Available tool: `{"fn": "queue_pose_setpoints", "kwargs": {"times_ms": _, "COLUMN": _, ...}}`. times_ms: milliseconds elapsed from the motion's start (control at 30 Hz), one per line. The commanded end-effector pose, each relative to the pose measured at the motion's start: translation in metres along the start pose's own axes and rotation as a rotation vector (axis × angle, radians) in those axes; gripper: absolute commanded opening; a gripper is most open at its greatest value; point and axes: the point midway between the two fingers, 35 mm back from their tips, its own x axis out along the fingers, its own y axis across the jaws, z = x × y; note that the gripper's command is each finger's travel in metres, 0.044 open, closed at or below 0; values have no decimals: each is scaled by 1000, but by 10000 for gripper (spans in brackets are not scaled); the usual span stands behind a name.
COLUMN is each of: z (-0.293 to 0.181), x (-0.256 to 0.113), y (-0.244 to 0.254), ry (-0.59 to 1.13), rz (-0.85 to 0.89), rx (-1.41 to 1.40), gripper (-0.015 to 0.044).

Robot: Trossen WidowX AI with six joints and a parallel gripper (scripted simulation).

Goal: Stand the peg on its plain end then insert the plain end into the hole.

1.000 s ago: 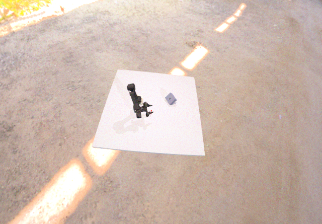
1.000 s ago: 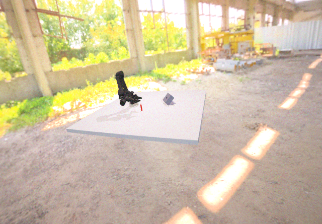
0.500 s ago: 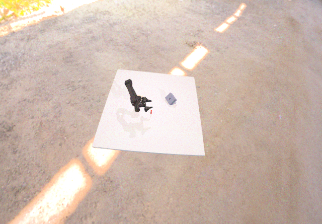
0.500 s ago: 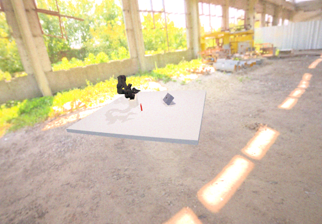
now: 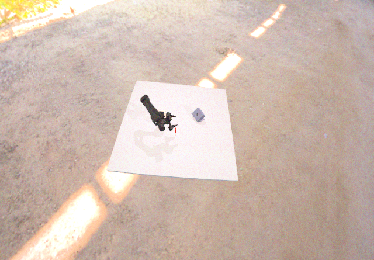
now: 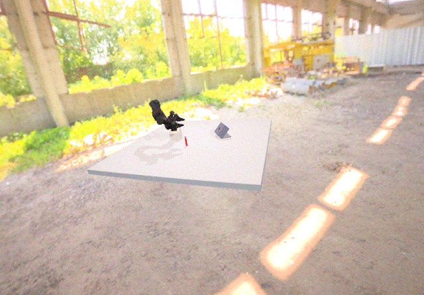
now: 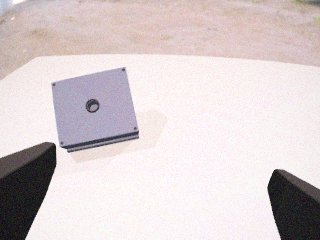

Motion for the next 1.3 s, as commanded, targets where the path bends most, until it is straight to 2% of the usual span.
{"fn": "queue_pose_setpoints", "kwargs": {"times_ms": 0, "z": -9, "x": 4, "y": 2, "ry": 81, "rz": 56, "rx": 106, "gripper": 440}}
{"fn": "queue_pose_setpoints", "kwargs": {"times_ms": 700, "z": -54, "x": 9, "y": 18, "ry": 646, "rz": 239, "rx": 431, "gripper": 440}}
{"fn": "queue_pose_setpoints", "kwargs": {"times_ms": 967, "z": -68, "x": 7, "y": 18, "ry": 901, "rz": 220, "rx": 433, "gripper": 440}}
{"fn": "queue_pose_setpoints", "kwargs": {"times_ms": 1267, "z": -75, "x": 8, "y": 8, "ry": 1147, "rz": 117, "rx": 339, "gripper": 440}}
